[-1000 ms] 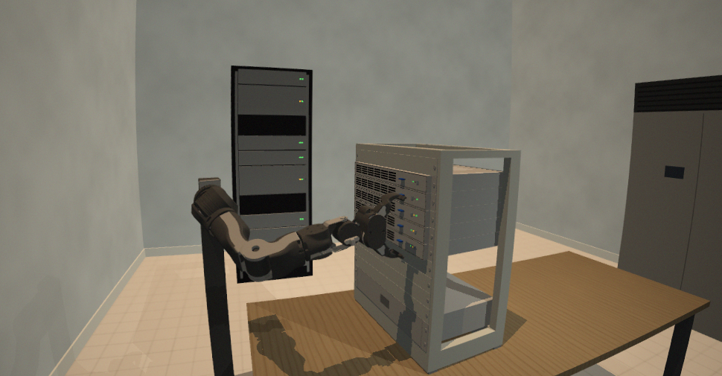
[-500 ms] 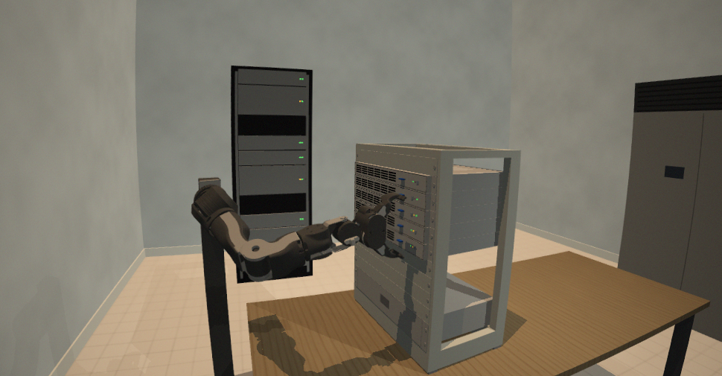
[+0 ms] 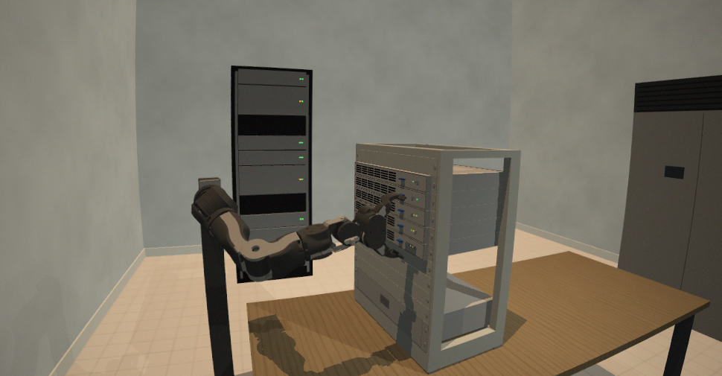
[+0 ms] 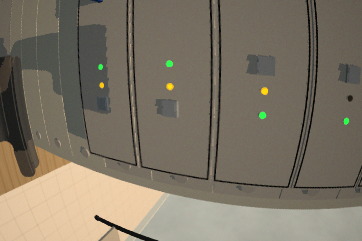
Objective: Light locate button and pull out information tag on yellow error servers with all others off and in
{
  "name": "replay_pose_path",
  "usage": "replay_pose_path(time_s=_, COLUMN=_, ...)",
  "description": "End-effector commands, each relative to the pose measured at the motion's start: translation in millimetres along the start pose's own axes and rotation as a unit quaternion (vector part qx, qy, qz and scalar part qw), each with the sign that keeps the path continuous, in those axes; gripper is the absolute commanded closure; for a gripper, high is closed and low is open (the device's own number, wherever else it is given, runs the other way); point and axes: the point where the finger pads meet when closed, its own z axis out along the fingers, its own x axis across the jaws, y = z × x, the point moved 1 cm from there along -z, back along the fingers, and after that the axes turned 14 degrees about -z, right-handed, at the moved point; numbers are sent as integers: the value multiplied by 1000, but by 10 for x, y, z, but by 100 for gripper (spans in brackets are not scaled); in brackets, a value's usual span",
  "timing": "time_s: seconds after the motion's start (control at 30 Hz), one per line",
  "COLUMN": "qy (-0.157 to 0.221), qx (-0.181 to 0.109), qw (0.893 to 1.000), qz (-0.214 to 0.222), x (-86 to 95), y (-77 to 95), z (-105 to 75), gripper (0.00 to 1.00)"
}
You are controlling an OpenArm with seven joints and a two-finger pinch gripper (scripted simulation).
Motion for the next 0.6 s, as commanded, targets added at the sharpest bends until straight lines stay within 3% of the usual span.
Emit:
replay_pose_path(time_s=0.0, qy=-3, qx=1, qw=1000, qz=1, x=-8, y=-11, z=1, gripper=0)
replay_pose_path(time_s=0.57, qy=-2, qx=2, qw=1000, qz=0, x=33, y=-7, z=0, gripper=0)
